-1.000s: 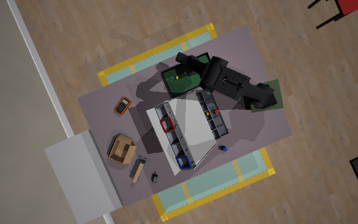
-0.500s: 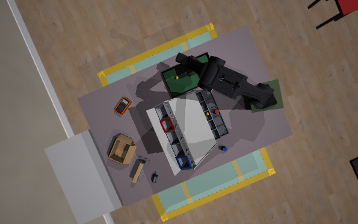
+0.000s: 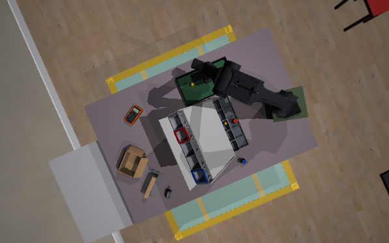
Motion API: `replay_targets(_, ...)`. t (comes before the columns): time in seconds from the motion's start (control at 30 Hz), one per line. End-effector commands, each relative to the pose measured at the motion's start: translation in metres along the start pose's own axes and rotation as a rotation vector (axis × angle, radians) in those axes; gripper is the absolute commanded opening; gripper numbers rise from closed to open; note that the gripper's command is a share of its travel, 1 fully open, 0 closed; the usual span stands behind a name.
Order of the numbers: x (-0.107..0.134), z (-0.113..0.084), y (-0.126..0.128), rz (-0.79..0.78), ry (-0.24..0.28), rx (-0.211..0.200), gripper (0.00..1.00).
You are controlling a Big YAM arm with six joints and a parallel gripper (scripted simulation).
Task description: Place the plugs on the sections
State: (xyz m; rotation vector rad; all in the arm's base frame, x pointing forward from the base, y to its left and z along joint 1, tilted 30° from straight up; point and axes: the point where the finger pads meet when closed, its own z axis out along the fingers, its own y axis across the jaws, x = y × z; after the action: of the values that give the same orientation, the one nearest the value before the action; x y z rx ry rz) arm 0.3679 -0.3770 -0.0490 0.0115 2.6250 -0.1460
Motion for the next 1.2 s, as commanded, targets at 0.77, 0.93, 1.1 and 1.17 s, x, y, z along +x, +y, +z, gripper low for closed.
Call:
replay_targets(0.77,-0.0057,0.0108,-0.0004,-0.005,-0.004,0.0,0.56)
replay_targets(0.93,-0.0069,0.0115,-0.0006,-0.005,-0.006,0.001,0.56)
replay_targets(1.1,-0.0075,0.0128,-0.0008,-0.008,-0.006,0.002,0.56)
replay_targets(1.17,-0.0075,0.0136,-0.0007,-0.006,-0.006,0.002,0.56)
